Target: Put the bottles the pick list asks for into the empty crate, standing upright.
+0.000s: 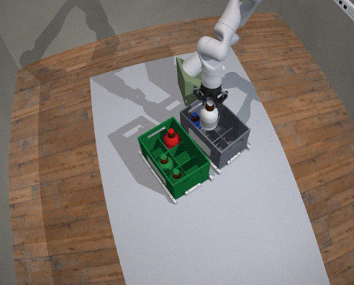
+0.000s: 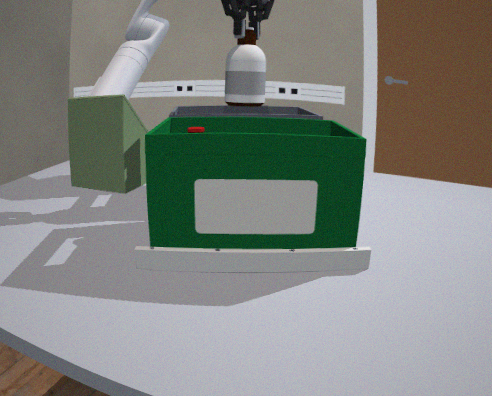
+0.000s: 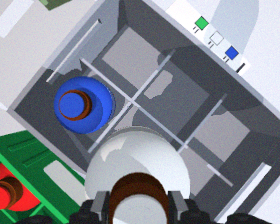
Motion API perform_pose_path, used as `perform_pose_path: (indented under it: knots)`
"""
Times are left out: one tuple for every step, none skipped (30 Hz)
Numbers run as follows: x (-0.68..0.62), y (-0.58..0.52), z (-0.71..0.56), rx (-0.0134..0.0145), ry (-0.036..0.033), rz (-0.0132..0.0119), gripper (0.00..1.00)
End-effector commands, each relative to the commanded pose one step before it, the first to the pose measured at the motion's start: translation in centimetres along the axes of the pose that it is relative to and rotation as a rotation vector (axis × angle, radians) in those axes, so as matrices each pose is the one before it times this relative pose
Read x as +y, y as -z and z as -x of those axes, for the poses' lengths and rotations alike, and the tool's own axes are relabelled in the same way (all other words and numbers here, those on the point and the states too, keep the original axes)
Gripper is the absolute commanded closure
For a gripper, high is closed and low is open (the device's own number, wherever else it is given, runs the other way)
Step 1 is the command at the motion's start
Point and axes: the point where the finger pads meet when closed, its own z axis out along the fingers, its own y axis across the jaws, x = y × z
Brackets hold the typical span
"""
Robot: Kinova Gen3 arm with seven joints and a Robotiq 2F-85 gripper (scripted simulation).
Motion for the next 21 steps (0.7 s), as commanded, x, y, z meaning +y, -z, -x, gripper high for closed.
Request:
perform_pose_path:
  knots:
    - [-0.021,0.072,0.044,-0.0019,-0.00024,-0.00052,0.9]
    - [0.001,0.0,0.003,0.0,0.0,0.0,0.9]
    - [0.001,0.0,0.004,0.0,0.0,0.0,0.9]
    - [0.001,0.0,0.003,0.0,0.0,0.0,0.9]
    - [0.001,0.0,-0.006,-0.00001,0.00002,0.00004,0.9]
    - [0.0,0.0,0.003,-0.00001,-0.00001,0.0,0.9]
    - [0.0,0.0,0.0,0.0,0.0,0.0,0.9]
    - [0.0,0.0,0.0,0.0,0.0,0.0,0.9]
    - [0.0,0.0,0.011,0.00002,-0.00001,-0.00004,0.9]
    - [0.001,0.0,0.002,0.0,0.0,0.0,0.9]
    - [0.001,0.0,0.003,0.0,0.0,0.0,0.9]
    - [0.0,0.0,-0.007,-0.00001,0.0,0.00004,0.9]
    - [0.0,0.0,0.003,-0.00001,0.0,-0.00001,0.9]
    - [0.001,0.0,0.01,0.00002,0.00001,-0.00003,0.9]
    - [0.0,0.0,0.002,0.0,0.0,0.0,0.9]
    - [0.0,0.0,0.002,0.0,0.0,0.0,0.9]
    - [0.0,0.0,-0.006,-0.00001,-0.00001,0.00003,0.9]
    - [0.001,-0.096,0.01,0.00003,0.00001,-0.00003,0.9]
    - [0.0,-0.096,0.003,0.00001,0.0,0.0,0.9]
    - [0.001,-0.107,0.0,-0.00002,0.0,0.0,0.9]
    - [0.001,-0.1,0.001,0.0,0.0,0.0,0.9]
